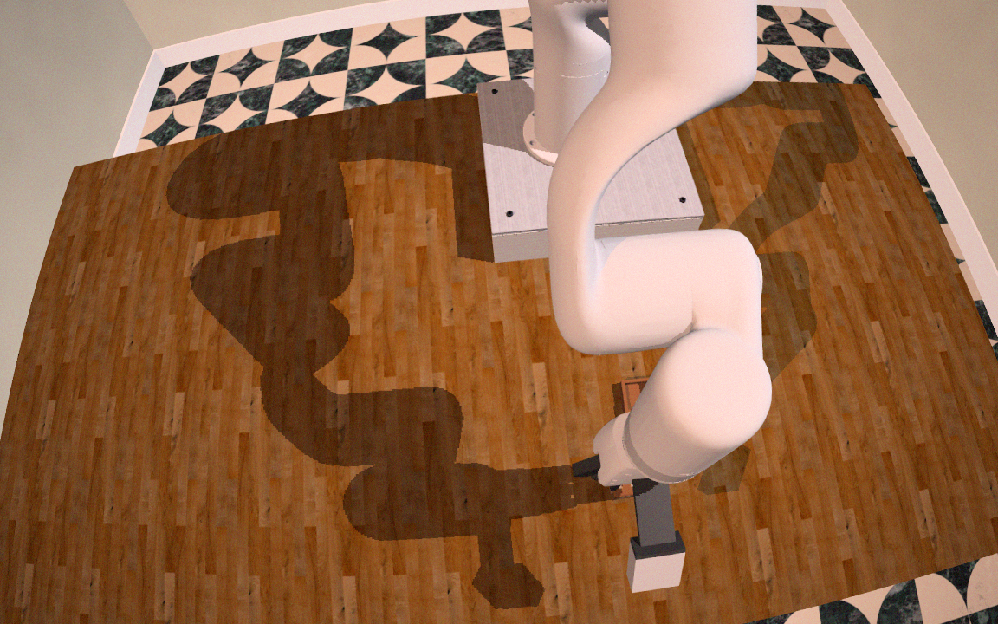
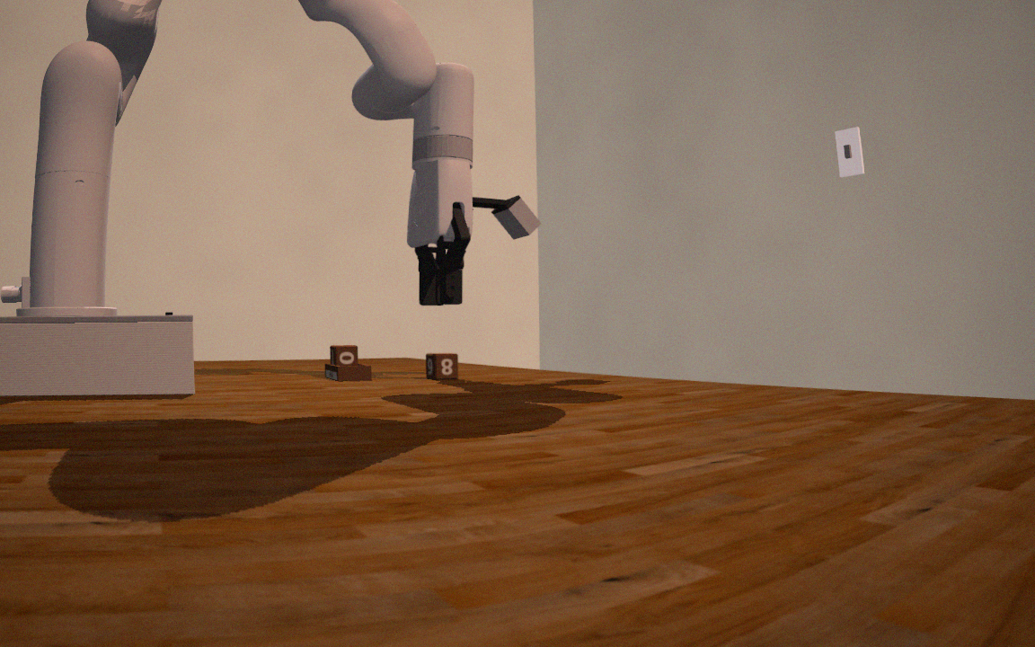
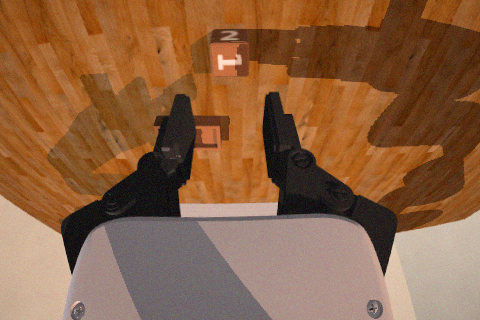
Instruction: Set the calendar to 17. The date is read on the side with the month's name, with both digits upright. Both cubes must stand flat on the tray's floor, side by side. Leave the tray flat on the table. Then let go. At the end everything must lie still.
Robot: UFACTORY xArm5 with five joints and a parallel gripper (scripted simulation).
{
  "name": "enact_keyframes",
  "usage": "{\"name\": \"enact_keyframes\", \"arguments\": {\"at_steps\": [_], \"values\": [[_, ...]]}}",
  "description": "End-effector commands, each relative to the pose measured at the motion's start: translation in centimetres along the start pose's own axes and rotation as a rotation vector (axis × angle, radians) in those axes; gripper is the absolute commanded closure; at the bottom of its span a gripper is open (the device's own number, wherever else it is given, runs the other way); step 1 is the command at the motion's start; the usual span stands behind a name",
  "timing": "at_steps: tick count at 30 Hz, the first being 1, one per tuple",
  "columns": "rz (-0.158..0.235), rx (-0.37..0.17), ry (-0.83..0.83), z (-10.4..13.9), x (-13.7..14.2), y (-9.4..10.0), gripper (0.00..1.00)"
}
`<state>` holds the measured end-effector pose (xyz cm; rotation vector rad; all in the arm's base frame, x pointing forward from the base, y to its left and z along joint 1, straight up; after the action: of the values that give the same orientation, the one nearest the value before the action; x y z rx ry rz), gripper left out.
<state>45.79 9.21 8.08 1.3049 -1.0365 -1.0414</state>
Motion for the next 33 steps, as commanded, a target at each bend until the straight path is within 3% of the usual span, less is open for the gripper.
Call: {"name": "enact_keyframes", "arguments": {"at_steps": [1,33], "values": [[0.0,0.004,0.0,-0.1,0.0,0.1,0.53],[0.0,0.004,0.0,-0.1,0.0,-0.9,0.53]]}}
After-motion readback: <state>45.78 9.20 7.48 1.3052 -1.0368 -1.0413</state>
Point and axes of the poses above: the point where the finger pads meet when closed, its own y axis back along the fingers, its own x axis across the jaws, z = x × y, the point moved 5 cm from there along y, back along the fingers, and after that the axes turned 2 degrees about y, right-handed, at the moved point
